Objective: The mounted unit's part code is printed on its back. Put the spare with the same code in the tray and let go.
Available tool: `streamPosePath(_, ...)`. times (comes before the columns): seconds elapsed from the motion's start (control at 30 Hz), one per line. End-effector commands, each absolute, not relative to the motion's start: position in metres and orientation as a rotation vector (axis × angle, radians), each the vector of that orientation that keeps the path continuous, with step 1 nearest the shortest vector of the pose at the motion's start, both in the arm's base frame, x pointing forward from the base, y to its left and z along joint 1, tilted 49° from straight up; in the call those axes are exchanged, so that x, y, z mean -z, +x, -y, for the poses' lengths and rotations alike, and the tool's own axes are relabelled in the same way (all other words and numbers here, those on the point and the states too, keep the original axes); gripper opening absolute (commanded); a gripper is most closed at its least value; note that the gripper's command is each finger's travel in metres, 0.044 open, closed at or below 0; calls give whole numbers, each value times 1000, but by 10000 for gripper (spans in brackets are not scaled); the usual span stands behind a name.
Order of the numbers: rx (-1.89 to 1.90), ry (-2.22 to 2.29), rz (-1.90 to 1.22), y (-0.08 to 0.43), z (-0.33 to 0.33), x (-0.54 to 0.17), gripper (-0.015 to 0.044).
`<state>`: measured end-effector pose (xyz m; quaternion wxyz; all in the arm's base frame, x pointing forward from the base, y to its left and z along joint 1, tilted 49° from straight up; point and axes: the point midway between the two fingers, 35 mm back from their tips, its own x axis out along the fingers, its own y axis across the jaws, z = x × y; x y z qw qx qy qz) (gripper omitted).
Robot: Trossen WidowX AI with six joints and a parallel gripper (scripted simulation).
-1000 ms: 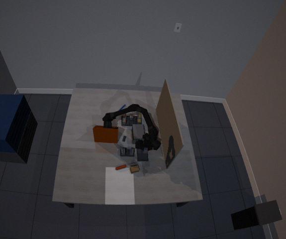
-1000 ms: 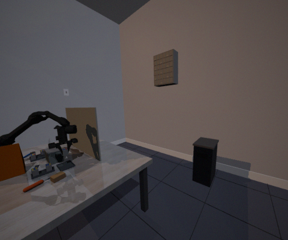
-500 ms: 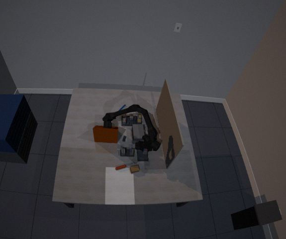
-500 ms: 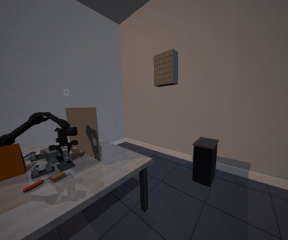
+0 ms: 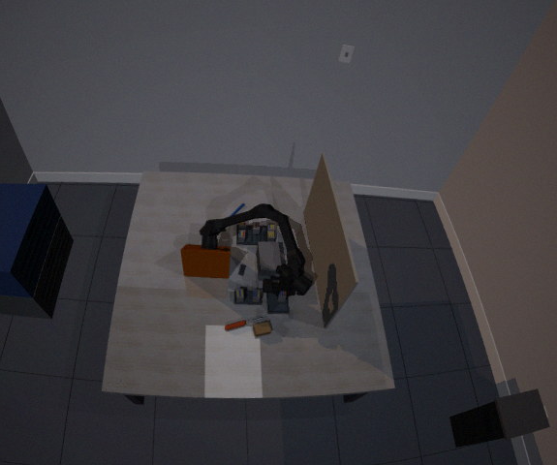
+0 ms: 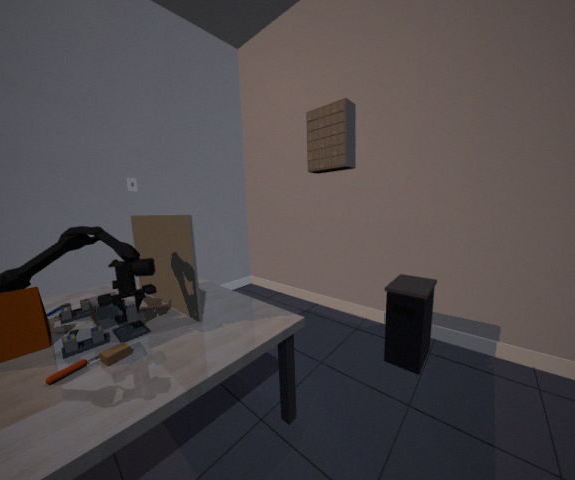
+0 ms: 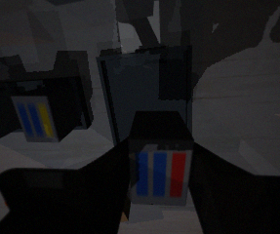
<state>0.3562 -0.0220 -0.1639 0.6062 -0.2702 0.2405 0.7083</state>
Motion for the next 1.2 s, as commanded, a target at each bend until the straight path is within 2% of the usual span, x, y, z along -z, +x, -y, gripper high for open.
streamPosePath(0.0,-1634,-614,-556,354,18,167,0)
streamPosePath(1.17,-1637,-608,-551,344,-12,190,0)
